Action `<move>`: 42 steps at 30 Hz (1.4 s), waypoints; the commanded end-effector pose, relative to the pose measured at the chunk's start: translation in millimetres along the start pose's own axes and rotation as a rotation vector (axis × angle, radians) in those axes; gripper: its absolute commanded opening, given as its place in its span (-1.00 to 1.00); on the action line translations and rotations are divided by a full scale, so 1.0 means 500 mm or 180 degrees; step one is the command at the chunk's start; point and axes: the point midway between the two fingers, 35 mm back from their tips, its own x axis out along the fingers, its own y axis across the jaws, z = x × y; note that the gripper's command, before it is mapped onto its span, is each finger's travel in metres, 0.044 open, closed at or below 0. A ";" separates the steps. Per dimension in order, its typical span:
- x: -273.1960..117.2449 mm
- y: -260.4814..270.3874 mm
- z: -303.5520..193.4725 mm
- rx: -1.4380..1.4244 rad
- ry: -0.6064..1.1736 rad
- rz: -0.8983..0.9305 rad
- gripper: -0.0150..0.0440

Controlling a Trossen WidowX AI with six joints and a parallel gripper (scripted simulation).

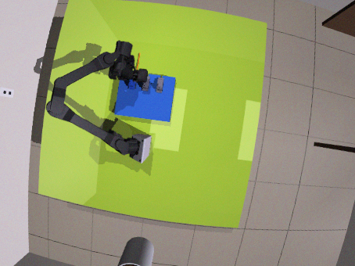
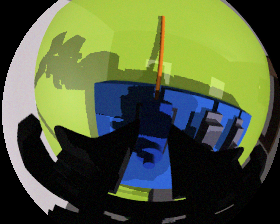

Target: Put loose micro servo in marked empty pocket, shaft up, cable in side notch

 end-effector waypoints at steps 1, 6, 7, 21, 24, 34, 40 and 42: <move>-0.005 0.000 0.000 0.0010 -0.0004 0.0007 0.14; -0.068 -0.002 -0.009 0.0011 -0.0003 0.0003 0.14; -0.070 -0.003 -0.011 0.0011 -0.0002 0.0003 0.14; -0.195 -0.004 -0.215 0.0028 0.0014 -0.0007 1.00; -0.197 -0.003 -0.220 0.0028 0.0015 -0.0006 1.00; -0.284 -0.004 -0.208 0.0022 -0.0015 -0.0017 1.00; -0.298 -0.003 -0.208 0.0021 -0.0019 -0.0016 1.00; -0.298 -0.003 -0.208 0.0021 -0.0019 -0.0016 1.00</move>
